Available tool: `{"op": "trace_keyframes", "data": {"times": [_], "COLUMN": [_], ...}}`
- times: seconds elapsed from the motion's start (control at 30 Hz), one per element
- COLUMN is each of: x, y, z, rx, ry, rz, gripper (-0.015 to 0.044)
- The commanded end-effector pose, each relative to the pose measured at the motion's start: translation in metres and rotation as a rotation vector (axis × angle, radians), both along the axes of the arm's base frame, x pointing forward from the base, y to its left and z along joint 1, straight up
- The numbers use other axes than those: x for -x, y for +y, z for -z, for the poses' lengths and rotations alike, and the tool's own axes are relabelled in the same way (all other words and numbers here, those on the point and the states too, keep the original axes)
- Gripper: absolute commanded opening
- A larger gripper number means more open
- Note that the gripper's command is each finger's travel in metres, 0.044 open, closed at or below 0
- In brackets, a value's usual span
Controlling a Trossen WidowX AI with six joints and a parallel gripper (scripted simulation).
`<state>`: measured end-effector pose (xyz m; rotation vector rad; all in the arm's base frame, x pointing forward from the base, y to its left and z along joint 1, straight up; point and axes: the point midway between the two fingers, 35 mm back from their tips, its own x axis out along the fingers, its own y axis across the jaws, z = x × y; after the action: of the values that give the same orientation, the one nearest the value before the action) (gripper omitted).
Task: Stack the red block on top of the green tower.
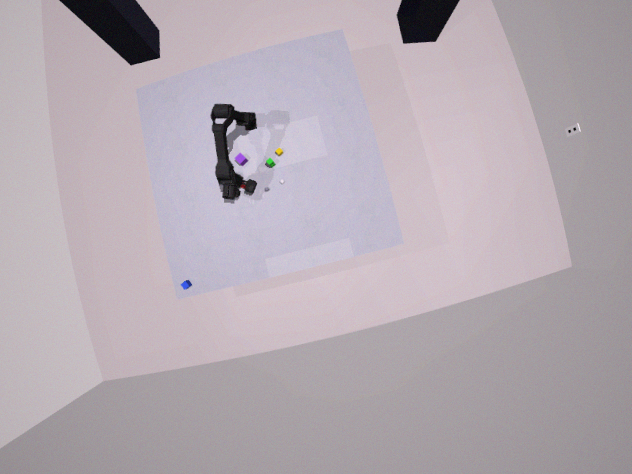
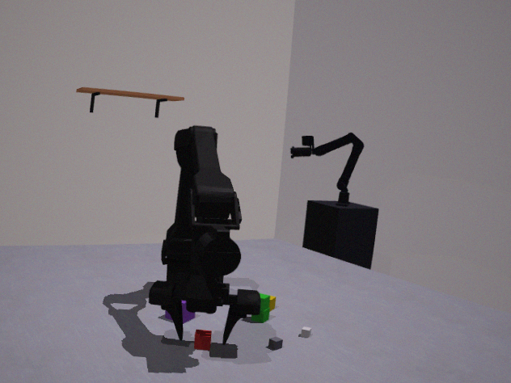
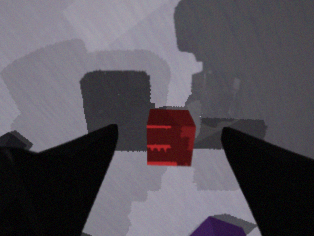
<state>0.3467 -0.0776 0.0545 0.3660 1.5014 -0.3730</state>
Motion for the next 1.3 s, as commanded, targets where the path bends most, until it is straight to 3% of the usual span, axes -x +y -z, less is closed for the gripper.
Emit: {"op": "trace_keyframes", "data": {"times": [0.0, 0.2, 0.47, 0.57, 1.27], "x": [0.000, 0.000, 0.000, 0.000, 0.003], "y": [0.001, 0.001, 0.001, 0.001, 0.001], "z": [0.000, 0.000, 0.000, -0.005, -0.101], "rx": [-0.005, -0.005, -0.005, -0.005, -0.005], "ry": [0.000, 0.000, 0.000, 0.000, 0.000], "rz": [0.005, 0.005, 0.005, 0.005, 0.005], "gripper": [0.0282, 0.0125, 0.0072, 0.0000, 0.0000]}}
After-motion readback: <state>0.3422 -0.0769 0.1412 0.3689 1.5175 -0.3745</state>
